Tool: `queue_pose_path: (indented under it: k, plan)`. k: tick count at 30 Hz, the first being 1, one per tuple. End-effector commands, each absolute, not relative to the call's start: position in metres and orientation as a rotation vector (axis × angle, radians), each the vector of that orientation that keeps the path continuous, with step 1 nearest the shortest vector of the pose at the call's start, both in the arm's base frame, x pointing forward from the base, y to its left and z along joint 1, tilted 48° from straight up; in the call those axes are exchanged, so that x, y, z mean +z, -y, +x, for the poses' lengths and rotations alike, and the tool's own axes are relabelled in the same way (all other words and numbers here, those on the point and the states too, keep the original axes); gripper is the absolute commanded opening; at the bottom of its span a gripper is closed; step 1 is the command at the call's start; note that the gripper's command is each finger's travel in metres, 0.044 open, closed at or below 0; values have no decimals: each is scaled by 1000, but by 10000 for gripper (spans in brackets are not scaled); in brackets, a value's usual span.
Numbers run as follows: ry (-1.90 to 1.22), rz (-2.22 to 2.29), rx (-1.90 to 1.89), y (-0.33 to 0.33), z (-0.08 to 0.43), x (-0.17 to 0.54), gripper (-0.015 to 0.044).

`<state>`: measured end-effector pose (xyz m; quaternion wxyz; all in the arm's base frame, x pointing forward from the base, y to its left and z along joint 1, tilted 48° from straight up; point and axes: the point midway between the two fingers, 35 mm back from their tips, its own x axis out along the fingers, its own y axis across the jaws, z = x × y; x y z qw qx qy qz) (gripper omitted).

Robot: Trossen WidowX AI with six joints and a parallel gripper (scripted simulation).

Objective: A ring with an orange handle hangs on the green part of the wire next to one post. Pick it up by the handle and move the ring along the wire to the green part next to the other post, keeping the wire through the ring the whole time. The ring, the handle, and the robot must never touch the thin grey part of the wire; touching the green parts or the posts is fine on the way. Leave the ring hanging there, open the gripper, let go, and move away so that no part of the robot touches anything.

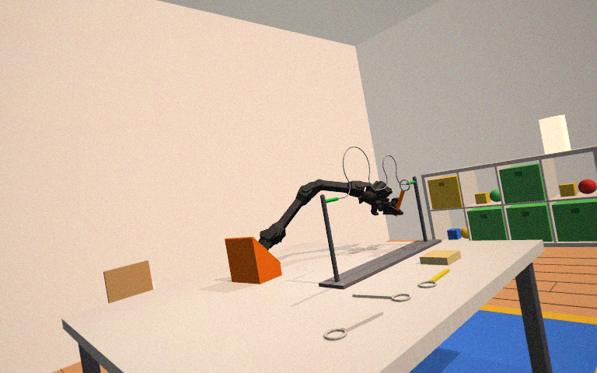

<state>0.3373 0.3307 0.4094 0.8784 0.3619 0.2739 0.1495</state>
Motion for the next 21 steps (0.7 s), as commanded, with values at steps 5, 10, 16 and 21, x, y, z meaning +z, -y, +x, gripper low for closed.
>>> queue_pose_path:
  k: [5,10,16,21]
  plan:
    - [-595,674,309,-315,335,401,-150]
    - [-594,600,293,-306,336,393,-150]
    - [-592,489,267,-292,338,382,-150]
    - [-588,380,243,-278,339,375,-150]
